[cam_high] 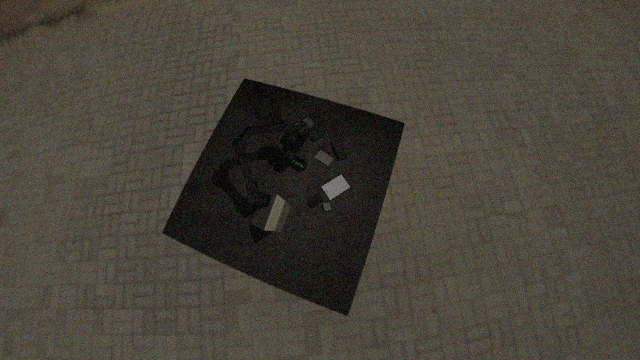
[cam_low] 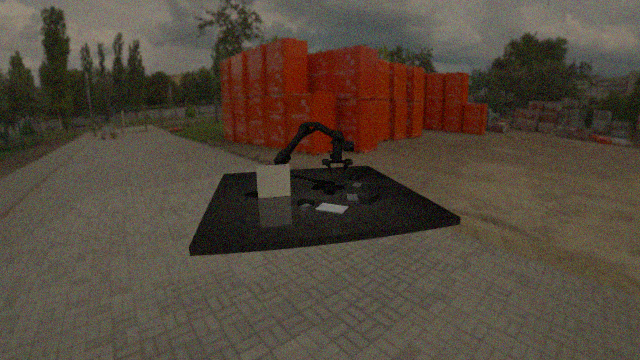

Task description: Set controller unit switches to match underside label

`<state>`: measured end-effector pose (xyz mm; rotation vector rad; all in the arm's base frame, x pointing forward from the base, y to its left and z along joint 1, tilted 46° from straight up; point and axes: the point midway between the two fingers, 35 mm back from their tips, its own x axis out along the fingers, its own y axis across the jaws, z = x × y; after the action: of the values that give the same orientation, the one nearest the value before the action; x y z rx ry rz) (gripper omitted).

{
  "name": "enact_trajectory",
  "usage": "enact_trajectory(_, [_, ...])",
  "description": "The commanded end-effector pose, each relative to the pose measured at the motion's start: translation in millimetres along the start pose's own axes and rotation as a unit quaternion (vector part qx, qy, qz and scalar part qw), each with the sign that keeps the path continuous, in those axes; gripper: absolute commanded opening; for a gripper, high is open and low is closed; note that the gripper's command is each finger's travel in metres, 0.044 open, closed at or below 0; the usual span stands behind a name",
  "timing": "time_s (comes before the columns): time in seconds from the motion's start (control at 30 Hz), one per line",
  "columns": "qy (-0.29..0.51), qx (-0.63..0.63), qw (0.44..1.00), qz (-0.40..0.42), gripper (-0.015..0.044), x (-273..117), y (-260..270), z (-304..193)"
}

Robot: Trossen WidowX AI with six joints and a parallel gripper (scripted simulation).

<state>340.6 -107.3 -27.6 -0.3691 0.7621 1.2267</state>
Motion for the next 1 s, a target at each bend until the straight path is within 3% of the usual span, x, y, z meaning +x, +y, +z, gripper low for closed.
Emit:
enact_trajectory(0.0, [0.0,0.0,1.0,0.0,0.044,0,0,0])
enact_trajectory(0.07, [0.0,0.0,1.0,0.0,0.044,0,0,0])
enact_trajectory(0.63, [0.0,-0.003,0.989,0.146,0.0,51,-16,-49])
enact_trajectory(0.97, [0.0,-0.003,0.989,0.146,0.0,53,-16,-49])
